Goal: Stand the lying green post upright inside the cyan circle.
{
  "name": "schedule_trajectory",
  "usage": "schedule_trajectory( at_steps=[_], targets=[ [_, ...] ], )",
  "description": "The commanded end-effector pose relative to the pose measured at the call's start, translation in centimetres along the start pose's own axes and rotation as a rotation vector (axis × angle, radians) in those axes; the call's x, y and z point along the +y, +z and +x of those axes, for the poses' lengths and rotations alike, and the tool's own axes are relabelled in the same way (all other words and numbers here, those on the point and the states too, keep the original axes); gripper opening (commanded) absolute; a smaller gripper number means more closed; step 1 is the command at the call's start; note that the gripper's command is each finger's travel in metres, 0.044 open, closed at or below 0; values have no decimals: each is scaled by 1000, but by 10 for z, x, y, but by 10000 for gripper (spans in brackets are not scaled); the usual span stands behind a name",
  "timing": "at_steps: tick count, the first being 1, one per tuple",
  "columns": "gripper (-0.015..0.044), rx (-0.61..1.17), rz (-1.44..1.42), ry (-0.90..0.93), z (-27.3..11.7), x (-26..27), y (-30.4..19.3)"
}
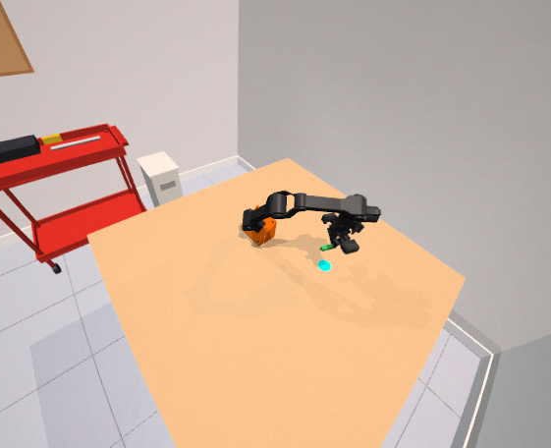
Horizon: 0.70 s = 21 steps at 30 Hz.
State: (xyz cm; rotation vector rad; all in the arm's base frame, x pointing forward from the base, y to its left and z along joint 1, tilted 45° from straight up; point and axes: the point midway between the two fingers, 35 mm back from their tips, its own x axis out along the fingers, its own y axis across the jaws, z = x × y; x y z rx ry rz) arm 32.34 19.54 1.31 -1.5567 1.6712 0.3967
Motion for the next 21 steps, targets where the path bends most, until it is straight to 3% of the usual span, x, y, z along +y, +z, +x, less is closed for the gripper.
schedule_trajectory(
  at_steps=[1, 21],
  targets=[
    [23, 9, 9, 7, 5, 3, 9],
    [23, -90, 31, 89, 16, 6, 13]
  ],
)
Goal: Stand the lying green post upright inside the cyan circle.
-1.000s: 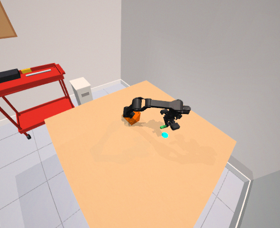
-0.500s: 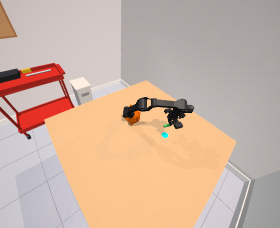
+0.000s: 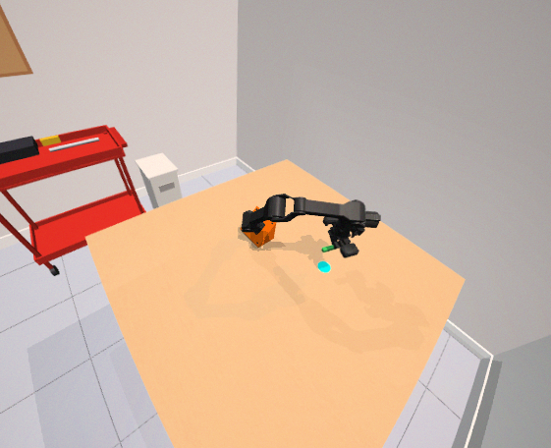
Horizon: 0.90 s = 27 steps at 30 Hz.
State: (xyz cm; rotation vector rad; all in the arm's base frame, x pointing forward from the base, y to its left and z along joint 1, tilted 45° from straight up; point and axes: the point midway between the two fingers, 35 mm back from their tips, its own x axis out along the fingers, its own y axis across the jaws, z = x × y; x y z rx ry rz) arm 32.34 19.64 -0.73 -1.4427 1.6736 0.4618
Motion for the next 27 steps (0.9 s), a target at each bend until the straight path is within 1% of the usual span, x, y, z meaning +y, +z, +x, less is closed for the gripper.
schedule_trajectory(
  at_steps=[1, 27],
  targets=[
    [23, -20, 2, 19, 2, 0, -1],
    [23, -184, 24, 119, 15, 1, 3]
  ],
)
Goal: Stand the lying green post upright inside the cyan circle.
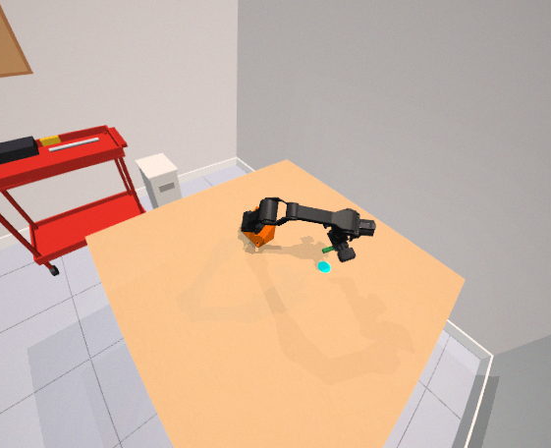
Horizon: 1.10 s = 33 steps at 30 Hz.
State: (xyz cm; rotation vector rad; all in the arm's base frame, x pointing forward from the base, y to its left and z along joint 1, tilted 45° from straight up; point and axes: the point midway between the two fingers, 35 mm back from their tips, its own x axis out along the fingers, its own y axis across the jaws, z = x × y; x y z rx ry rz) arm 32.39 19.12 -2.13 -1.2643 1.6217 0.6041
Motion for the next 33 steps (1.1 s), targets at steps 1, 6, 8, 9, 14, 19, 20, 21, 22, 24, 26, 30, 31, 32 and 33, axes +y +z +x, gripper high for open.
schedule_trajectory(
  at_steps=[1, 6, 8, 9, 14, 19, 20, 21, 22, 24, 26, 30, 31, 32, 33],
  targets=[
    [23, -23, 0, 14, 1, -1, -1],
    [23, -57, 3, 30, 3, -1, -1],
    [23, -70, 4, 36, 4, -1, -1],
    [23, -77, 4, 39, 4, -1, -1],
    [23, -111, 6, 53, 6, -1, 0],
    [23, -146, 7, 66, 8, -1, 0],
    [23, -153, 8, 68, 8, -2, 0],
    [23, -161, 8, 71, 8, -2, 0],
    [23, -168, 8, 73, 9, -2, 0],
    [23, -182, 8, 78, 9, -2, 1],
    [23, -196, 9, 82, 9, -2, 1],
    [23, -225, 9, 90, 10, -2, 1],
    [23, -232, 9, 92, 11, -2, 1],
    [23, -239, 9, 94, 11, -2, 1],
    [23, -247, 9, 96, 11, -2, 1]
  ],
)
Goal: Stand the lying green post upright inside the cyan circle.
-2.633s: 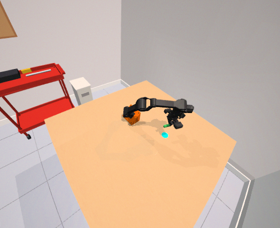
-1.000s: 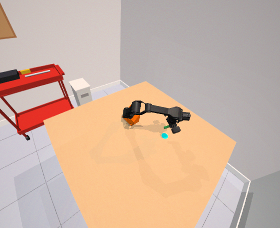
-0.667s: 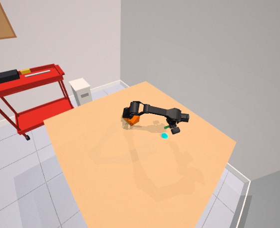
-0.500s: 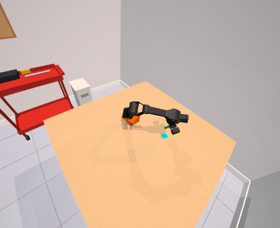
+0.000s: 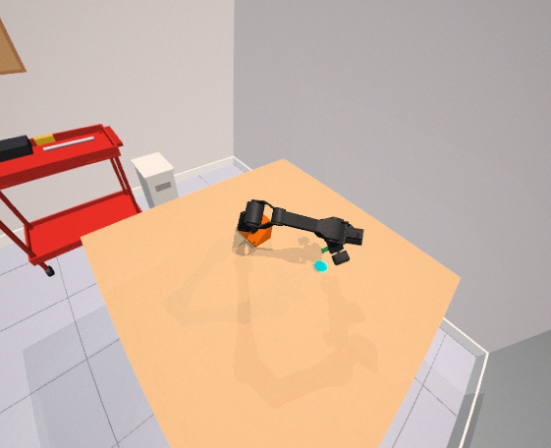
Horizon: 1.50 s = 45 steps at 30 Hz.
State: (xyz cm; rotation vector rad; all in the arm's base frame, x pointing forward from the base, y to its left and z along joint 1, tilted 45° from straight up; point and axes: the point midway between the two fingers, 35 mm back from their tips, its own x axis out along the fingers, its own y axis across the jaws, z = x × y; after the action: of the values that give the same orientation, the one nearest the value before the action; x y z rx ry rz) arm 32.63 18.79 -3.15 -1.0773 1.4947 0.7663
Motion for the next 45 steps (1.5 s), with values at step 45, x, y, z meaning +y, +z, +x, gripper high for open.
schedule_trajectory(
  at_steps=[45],
  targets=[
    [23, -354, -34, 44, 0, -5, -3]
  ],
)
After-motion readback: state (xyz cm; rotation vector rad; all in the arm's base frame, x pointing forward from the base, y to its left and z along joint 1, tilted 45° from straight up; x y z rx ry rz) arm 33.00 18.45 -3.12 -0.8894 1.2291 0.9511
